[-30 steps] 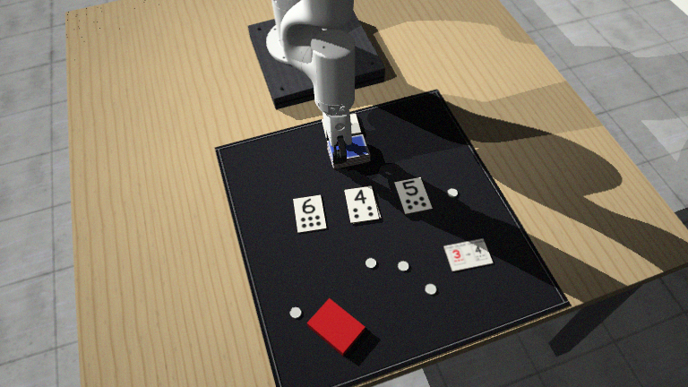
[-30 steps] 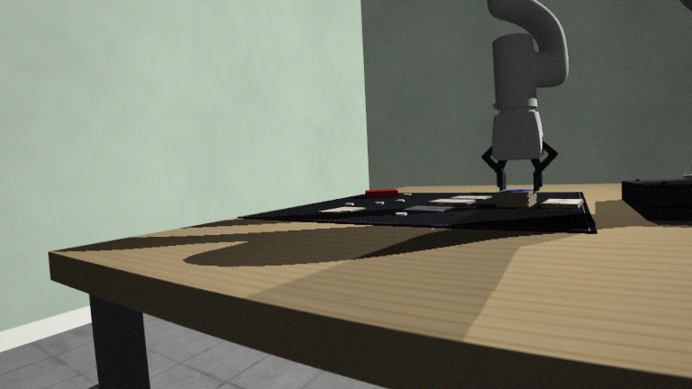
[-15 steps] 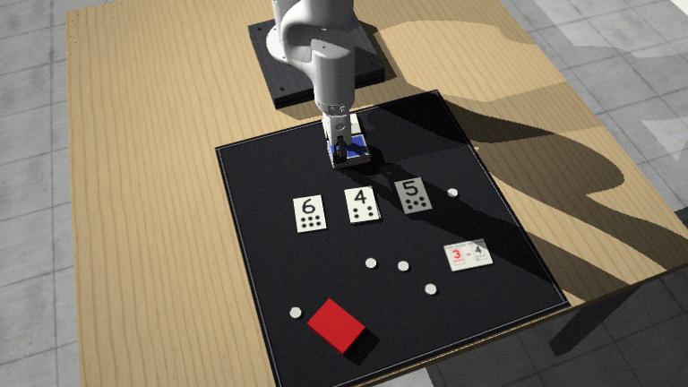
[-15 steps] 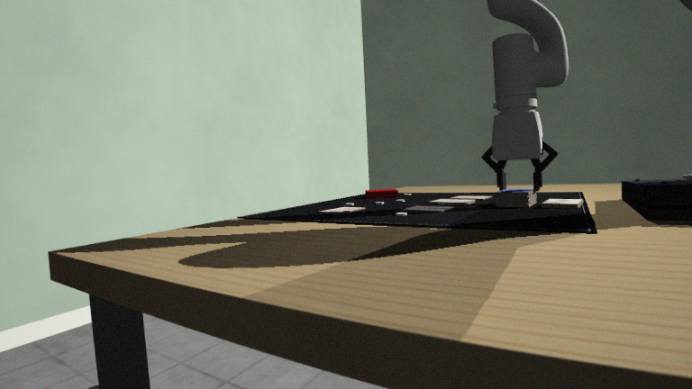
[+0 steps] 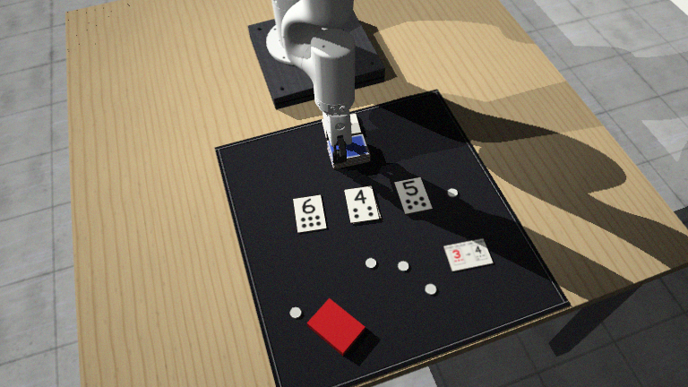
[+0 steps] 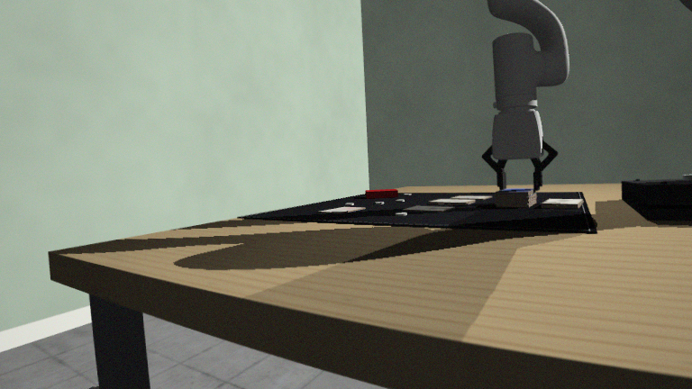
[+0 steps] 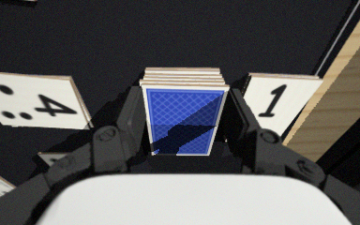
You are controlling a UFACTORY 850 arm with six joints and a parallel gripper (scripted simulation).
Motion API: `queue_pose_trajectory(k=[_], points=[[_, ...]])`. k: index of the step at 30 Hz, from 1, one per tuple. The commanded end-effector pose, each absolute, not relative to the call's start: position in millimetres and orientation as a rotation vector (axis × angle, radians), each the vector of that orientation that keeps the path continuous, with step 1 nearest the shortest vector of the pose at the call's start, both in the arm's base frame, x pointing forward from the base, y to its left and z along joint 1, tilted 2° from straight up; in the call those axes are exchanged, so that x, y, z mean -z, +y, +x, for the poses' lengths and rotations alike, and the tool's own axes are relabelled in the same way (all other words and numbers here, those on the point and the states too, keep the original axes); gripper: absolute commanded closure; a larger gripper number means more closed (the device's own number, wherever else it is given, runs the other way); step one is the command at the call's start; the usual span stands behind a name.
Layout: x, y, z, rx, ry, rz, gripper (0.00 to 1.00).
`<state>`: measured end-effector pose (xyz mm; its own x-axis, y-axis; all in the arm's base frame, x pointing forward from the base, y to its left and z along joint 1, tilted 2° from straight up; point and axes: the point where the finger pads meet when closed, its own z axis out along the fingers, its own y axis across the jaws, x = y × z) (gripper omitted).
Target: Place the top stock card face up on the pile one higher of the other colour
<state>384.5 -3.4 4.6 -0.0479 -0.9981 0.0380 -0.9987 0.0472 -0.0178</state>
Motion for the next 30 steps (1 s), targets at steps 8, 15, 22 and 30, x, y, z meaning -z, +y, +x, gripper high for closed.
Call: queue_pose_trajectory(k=[8,15,22,30], points=[[-10,-3,385,-0.063,-2.263,2.158,0.40],[-12,-3,385,-0.063,-2.263,2.158,0.40],[-17,-3,385,-0.063,-2.263,2.158,0.40],[-23,-3,385,-0.063,-2.263,2.158,0.40]])
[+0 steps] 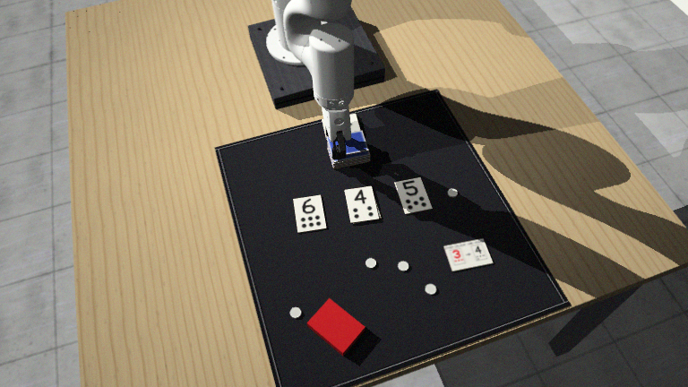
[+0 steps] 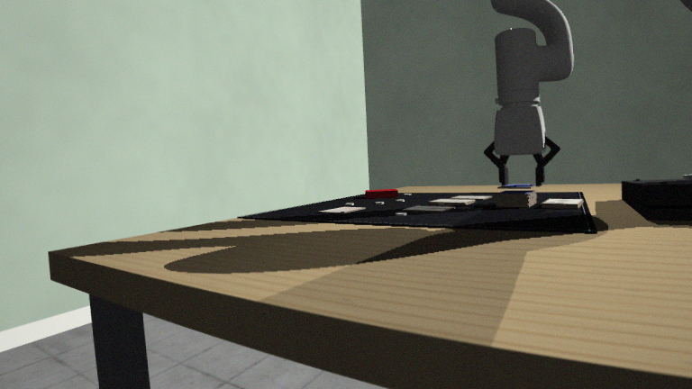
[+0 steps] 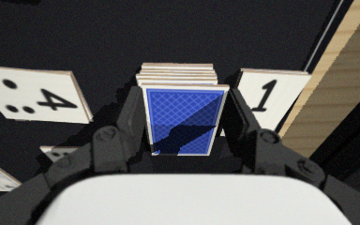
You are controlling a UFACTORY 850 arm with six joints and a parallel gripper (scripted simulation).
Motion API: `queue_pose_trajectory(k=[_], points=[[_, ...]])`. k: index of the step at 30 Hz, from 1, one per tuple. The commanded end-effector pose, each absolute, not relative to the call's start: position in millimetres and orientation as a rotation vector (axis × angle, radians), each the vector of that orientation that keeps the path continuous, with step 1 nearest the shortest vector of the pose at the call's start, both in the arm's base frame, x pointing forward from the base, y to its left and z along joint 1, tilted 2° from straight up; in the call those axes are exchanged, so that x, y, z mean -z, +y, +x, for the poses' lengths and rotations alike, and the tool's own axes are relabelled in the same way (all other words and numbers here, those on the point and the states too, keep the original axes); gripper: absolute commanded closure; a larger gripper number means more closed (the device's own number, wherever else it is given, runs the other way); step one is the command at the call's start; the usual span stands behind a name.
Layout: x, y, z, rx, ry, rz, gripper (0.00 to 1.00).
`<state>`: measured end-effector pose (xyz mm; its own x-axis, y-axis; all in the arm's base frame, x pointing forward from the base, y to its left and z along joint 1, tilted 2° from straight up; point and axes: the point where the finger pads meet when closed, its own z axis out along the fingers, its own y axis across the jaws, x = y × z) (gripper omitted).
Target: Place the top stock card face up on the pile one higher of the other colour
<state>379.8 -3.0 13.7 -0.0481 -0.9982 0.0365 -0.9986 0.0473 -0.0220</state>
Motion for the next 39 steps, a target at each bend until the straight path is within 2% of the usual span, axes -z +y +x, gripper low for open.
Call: queue_pose_trajectory(k=[1,39], points=[[-23,-3,385,-0.063,-2.263,2.158,0.40],[-92,0,384,-0.063,-2.263,2.158,0.40]])
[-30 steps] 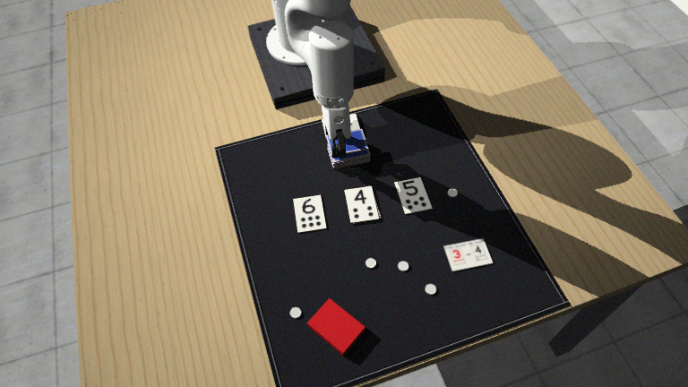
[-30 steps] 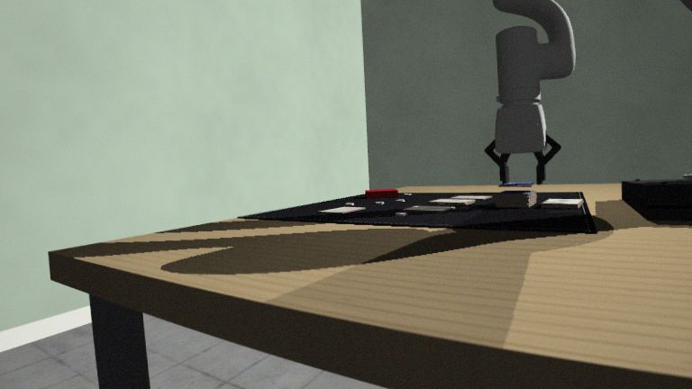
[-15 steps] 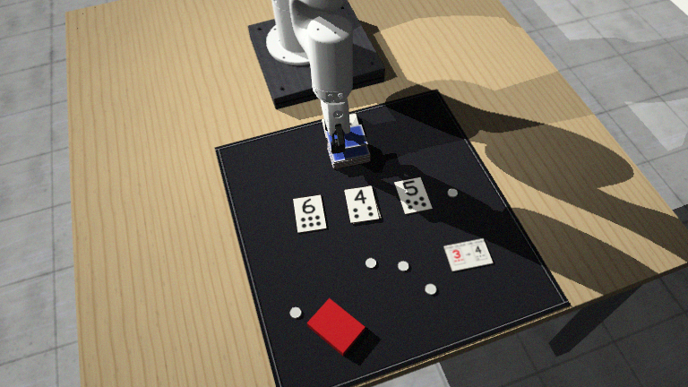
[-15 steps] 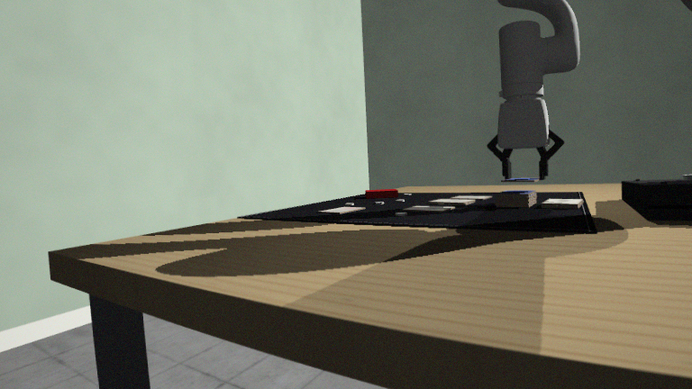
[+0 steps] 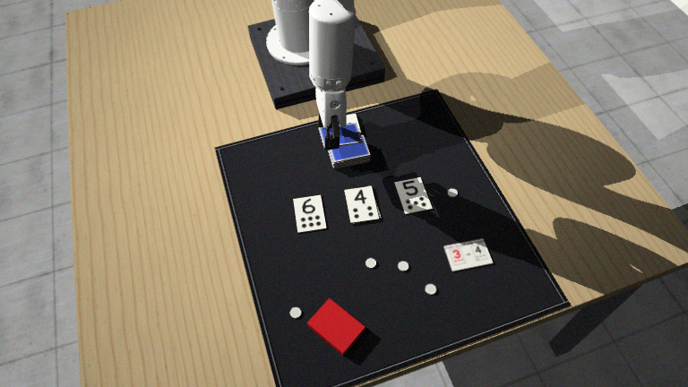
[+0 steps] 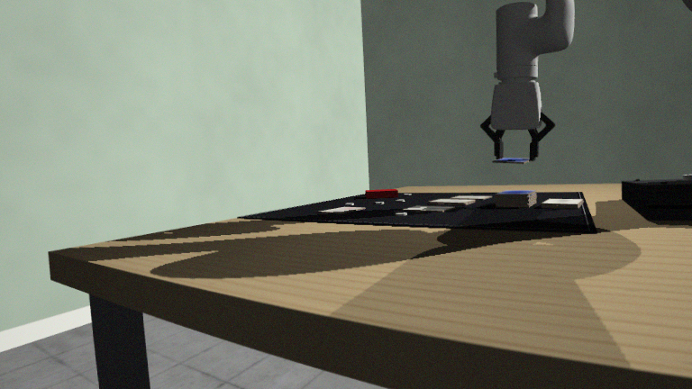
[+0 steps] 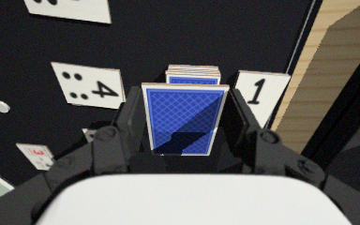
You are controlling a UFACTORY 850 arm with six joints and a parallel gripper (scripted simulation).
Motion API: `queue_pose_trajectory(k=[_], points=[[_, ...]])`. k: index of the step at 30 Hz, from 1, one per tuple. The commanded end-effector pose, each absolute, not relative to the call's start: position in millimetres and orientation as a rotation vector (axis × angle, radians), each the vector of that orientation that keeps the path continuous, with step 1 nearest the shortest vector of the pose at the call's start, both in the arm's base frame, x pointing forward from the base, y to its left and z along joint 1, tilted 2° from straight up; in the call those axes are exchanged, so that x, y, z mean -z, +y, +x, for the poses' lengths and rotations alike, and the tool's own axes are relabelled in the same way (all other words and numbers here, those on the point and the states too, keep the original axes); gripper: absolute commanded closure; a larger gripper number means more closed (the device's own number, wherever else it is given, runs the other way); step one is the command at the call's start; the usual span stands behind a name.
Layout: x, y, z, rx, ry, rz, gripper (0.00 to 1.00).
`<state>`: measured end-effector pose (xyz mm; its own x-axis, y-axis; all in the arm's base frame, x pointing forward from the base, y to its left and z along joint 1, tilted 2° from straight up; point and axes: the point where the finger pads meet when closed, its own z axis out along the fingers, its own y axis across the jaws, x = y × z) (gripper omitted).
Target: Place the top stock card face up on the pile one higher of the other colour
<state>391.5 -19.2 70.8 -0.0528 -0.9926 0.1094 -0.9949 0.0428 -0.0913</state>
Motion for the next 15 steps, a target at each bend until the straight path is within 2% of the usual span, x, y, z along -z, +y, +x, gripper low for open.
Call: queue_pose_trajectory(k=[1,15], points=[[-94.9,0.2,383.8,-0.063,-2.263,2.158,0.40],[-103.7,0.5,383.6,-0.063,-2.263,2.158,0.40]])
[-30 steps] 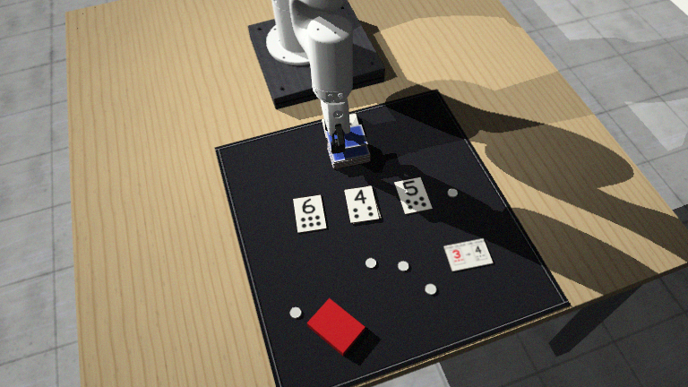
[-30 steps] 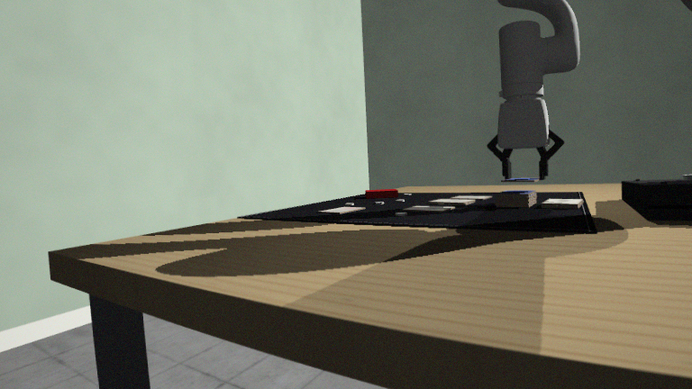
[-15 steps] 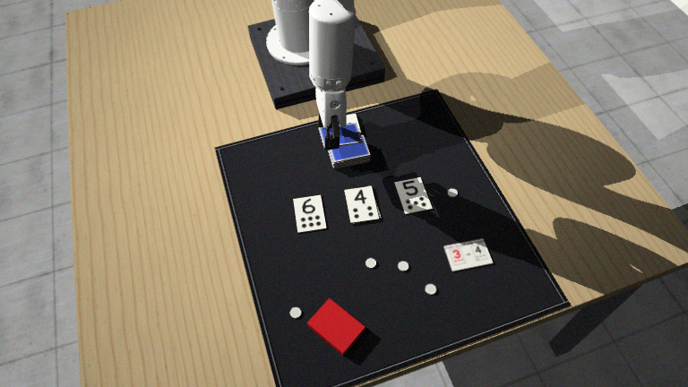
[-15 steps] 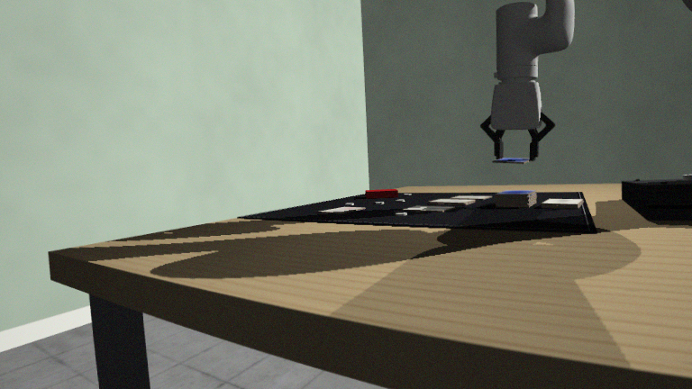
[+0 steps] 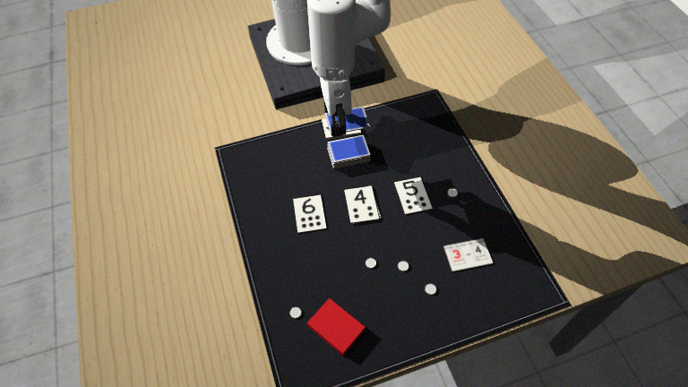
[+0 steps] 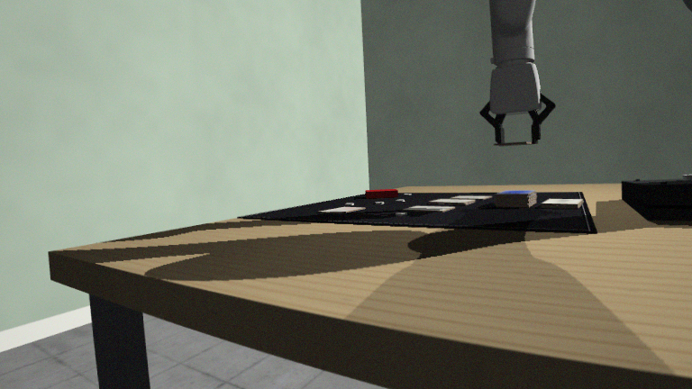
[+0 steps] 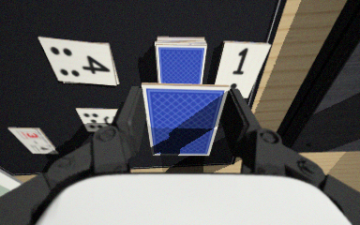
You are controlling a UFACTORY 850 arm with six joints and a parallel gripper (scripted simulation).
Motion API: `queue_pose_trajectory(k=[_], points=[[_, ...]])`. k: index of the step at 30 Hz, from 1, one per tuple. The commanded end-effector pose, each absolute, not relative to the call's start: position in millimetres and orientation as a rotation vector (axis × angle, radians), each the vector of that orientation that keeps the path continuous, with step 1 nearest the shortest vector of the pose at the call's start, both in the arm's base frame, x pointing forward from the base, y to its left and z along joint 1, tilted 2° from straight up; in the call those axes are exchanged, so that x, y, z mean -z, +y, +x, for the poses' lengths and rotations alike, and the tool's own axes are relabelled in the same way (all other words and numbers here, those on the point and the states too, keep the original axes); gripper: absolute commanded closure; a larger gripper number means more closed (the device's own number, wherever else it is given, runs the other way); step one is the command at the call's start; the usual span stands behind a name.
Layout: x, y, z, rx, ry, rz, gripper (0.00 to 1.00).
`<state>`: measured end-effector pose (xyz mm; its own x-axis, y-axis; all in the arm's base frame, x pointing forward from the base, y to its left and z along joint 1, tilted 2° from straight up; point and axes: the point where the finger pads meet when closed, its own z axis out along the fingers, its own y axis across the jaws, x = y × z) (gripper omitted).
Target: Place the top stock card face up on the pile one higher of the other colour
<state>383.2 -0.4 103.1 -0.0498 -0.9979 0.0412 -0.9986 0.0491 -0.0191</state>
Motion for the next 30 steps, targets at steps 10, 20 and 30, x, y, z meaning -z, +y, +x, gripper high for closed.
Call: queue_pose_trajectory(k=[10,20,30], points=[[-104,1,384,-0.063,-2.263,2.158,0.40],[-103,11,385,-0.063,-2.263,2.158,0.40],[-101,64,389,-0.063,-2.263,2.158,0.40]])
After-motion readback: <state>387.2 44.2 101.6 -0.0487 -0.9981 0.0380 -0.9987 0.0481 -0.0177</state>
